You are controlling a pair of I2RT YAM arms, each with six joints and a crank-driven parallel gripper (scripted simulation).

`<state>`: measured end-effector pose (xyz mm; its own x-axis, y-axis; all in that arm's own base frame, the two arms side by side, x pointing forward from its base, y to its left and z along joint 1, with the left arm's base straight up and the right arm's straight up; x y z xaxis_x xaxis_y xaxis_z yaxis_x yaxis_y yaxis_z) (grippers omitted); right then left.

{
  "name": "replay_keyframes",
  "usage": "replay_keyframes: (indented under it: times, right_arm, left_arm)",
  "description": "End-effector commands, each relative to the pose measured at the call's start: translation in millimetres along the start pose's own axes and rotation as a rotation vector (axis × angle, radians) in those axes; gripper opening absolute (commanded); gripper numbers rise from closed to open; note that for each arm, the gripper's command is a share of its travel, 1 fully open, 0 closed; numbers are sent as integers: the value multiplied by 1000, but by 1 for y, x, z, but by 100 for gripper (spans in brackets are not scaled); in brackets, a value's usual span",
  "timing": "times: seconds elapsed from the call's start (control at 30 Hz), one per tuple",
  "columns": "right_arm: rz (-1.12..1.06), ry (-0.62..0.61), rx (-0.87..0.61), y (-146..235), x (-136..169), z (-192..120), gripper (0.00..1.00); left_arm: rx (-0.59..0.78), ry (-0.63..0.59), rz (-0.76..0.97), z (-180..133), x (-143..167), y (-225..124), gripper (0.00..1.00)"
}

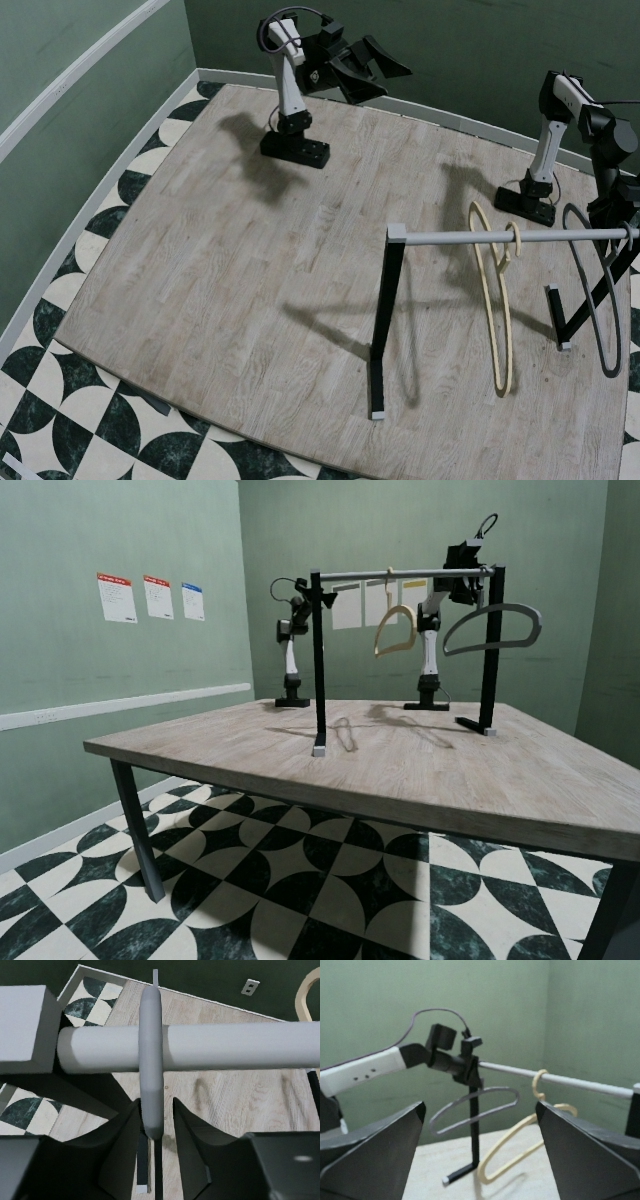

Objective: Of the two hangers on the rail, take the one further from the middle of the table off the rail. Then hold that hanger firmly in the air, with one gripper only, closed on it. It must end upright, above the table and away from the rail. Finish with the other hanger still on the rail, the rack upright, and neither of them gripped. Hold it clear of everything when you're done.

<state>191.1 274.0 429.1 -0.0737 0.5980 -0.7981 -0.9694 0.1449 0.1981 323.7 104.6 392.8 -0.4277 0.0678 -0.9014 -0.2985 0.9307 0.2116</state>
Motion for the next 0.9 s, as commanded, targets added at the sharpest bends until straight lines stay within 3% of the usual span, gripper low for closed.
replay_keyframes:
  times: [0.0,0.17,0.5,0.7,0.87]
  right_arm:
    - [-17,-48,-31,6,-14,8,100]
    - [-17,-48,-31,6,-14,8,100]
    - [-18,-49,-31,6,-14,8,100]
    - [-18,-49,-31,6,-14,8,100]
    - [-18,-49,-31,6,-14,8,100]
  left_arm:
    - [-18,-63,-5,4,-15,7,26]
    - [-19,-63,-6,10,-15,7,19]
    - [-22,-69,-7,8,-16,7,18]
    - [-23,-62,-7,7,-13,6,1]
    - [-19,-54,-6,7,-17,6,0]
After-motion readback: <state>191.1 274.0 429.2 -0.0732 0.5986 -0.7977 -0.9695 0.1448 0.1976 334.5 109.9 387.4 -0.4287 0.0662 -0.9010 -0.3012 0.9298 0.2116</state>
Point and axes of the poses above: on each arm, the point where the finger pads meet when closed, its own z axis out along the fingers, its own y axis across the jaws, x = y × z, the point moved 8 cm from there along -z, back along the fingers, and after that the axes turned 13 degrees about z, right-handed, at the moved point
